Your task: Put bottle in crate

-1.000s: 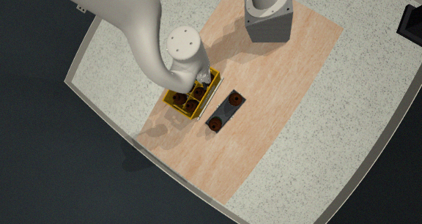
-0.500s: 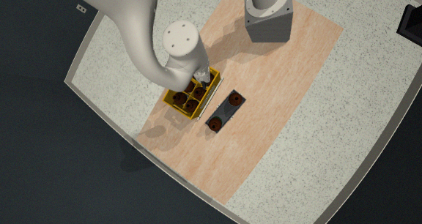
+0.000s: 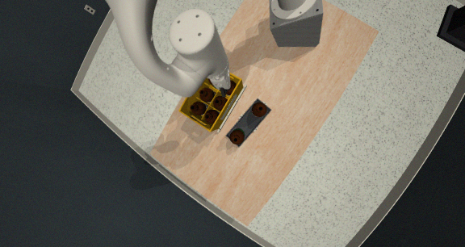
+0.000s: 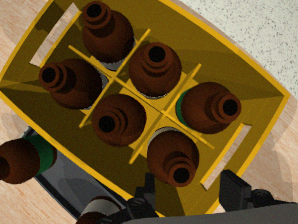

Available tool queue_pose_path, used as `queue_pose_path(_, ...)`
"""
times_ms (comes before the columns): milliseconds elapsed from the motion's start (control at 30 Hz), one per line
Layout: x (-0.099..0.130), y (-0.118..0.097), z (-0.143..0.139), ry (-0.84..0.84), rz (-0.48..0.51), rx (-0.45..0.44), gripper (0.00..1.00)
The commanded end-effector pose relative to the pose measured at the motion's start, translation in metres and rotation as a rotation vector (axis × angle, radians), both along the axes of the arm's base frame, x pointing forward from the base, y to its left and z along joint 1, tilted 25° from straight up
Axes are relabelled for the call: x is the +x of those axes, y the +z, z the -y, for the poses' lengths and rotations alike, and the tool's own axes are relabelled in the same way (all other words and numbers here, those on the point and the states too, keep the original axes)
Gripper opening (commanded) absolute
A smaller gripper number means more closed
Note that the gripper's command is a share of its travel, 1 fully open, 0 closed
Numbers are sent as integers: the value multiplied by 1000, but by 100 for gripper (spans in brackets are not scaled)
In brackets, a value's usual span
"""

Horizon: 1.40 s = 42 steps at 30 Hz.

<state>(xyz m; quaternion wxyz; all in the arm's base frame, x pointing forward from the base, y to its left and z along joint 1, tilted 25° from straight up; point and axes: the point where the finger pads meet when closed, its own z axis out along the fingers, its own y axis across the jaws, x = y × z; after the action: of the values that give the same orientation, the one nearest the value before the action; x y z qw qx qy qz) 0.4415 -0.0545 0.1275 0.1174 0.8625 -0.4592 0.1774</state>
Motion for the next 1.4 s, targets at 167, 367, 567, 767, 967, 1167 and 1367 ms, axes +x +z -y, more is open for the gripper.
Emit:
queue_pose_path(167,-3,18,-7,0,-2,0,65)
queue_pose_path(367,-5,25,-10,0,-2,0,65)
queue_pose_path(567,-6,30,-12,0,-2,0,65)
queue_pose_path(767,-6,31,-12,0,-2,0,65)
queue_pose_path(967,-6,31,-12,0,-2,0,0)
queue_pose_path(1167,-6,31,-12,0,-2,0,0)
queue_pose_path(1367,-6,31,-12,0,-2,0,0)
